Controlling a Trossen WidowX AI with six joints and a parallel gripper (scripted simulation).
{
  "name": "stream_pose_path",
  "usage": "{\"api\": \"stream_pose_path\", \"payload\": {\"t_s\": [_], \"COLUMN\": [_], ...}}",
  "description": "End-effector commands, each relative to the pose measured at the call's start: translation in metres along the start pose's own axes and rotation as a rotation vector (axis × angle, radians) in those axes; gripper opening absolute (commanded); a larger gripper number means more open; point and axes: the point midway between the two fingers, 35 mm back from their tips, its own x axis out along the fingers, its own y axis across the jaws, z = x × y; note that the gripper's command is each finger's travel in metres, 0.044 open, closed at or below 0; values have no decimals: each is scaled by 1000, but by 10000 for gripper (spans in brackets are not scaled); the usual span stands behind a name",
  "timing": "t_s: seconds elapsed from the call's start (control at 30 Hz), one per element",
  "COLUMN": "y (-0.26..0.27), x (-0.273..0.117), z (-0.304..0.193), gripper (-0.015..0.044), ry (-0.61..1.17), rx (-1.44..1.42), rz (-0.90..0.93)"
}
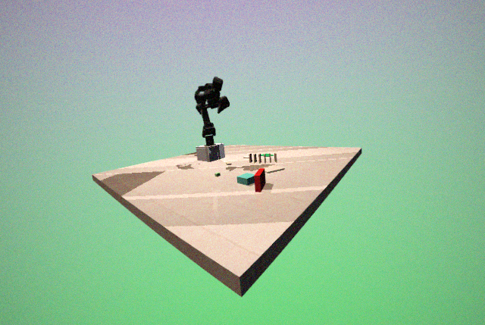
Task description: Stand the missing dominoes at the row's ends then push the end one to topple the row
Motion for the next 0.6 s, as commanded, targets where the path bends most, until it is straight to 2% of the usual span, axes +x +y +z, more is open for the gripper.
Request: {"api": "stream_pose_path", "payload": {"t_s": [0.0,0.2,0.37,0.57], "y": [6,18,11,8], "x": [30,60,66,67], "z": [-46,-139,-215,-224], "gripper": [440,440,440,440], "ry": [176,512,801,842], "rx": [-162,-398,-558,-577], "rz": [-18,35,77,83]}}
